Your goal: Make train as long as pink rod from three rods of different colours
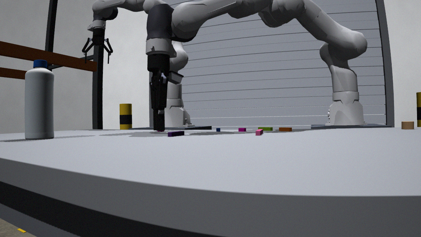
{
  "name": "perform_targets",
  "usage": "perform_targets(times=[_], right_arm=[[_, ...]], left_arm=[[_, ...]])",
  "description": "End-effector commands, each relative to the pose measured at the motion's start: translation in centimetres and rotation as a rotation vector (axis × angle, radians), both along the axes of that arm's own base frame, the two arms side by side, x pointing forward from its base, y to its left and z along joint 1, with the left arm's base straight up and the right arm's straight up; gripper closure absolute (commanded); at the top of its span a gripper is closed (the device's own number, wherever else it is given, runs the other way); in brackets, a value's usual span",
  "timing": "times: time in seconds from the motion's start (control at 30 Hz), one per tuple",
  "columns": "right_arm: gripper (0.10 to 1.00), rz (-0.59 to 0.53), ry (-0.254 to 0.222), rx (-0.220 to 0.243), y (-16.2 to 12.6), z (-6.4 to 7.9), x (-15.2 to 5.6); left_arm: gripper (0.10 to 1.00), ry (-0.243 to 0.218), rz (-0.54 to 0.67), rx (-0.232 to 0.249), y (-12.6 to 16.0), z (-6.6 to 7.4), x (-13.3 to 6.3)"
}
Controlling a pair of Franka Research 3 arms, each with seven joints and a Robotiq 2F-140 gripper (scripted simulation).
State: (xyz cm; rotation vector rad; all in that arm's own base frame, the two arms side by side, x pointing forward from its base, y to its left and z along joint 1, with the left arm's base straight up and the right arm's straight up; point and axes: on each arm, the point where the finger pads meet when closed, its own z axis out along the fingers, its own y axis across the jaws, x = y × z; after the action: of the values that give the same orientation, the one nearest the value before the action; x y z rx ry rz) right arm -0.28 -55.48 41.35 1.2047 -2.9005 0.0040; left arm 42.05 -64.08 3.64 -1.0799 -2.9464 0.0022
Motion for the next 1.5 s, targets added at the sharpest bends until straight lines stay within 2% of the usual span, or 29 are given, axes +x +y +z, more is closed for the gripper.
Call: perform_targets(times=[0.0,1.27,1.37,1.47], right_arm=[[0.098,-0.006,0.000,0.003,0.0,-0.1,0.1],[0.098,-0.006,0.000,0.003,0.0,-0.1,0.1],[0.098,-0.006,0.000,0.003,0.0,-0.1,0.1],[0.098,-0.006,0.000,0.003,0.0,-0.1,0.1]], left_arm=[[0.974,-0.004,-0.003,0.000,0.1,-0.1,0.2],[0.974,-0.004,-0.003,0.000,0.1,0.1,0.2],[0.974,-0.004,-0.003,0.000,0.1,1.0,0.2],[0.974,-0.004,-0.003,0.000,0.1,2.8,0.2]])
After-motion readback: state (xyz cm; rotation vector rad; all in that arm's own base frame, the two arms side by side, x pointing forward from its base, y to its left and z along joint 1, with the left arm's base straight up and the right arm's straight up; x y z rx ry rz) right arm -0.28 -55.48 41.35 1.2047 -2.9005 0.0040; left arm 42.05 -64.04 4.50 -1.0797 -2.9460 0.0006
